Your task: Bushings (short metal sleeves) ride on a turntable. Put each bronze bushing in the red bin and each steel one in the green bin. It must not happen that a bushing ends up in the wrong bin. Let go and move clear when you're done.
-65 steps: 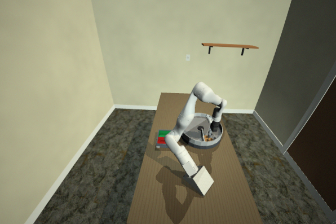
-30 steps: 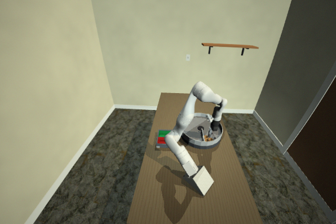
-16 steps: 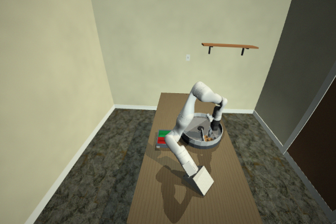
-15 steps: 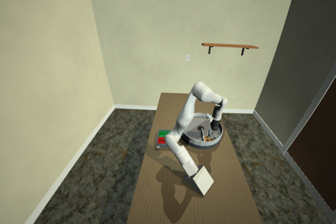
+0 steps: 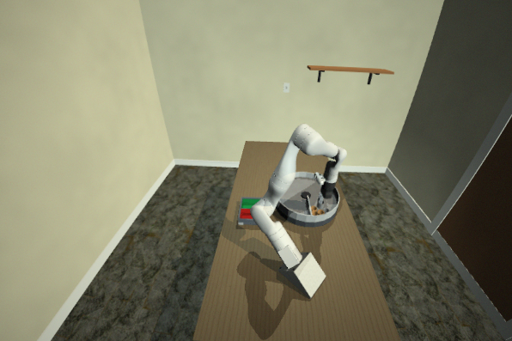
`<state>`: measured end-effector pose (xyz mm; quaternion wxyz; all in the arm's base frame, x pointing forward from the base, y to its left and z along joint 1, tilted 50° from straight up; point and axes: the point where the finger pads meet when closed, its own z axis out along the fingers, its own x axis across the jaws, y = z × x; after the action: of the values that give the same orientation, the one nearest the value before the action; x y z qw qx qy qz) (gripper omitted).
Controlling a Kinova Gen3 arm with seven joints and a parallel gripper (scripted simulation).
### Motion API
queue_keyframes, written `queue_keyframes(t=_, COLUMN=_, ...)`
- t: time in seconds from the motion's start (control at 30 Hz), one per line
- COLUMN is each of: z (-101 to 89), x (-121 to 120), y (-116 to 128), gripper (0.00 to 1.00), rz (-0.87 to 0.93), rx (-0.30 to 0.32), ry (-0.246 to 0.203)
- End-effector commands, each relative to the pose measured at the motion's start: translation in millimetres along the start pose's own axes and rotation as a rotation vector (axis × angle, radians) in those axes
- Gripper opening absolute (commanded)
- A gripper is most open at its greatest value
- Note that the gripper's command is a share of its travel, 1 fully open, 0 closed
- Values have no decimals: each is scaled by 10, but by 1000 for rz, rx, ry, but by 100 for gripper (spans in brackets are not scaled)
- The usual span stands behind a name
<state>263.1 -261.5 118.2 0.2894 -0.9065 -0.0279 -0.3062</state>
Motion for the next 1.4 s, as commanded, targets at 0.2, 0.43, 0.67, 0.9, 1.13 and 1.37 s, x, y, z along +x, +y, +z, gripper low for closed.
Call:
queue_keyframes(t=0.2, z=-43, x=1, y=10, gripper=0, rz=1, rx=-4, ry=1)
queue_keyframes(t=0.43, z=-49, x=1, y=10, gripper=0, rz=1, rx=-4, ry=1)
queue_keyframes(t=0.67, z=-278, x=1, y=9, gripper=0, rz=1, rx=-4, ry=1)
queue_keyframes(t=0.9, z=-463, x=1, y=8, gripper=0, rz=1, rx=-4, ry=1)
queue_keyframes(t=1.13, z=-509, x=1, y=8, gripper=0, rz=1, rx=-4, ry=1)
queue_keyframes(t=1.37, z=-506, x=82, y=-305, gripper=0, rz=-91, rx=-3, ry=1)
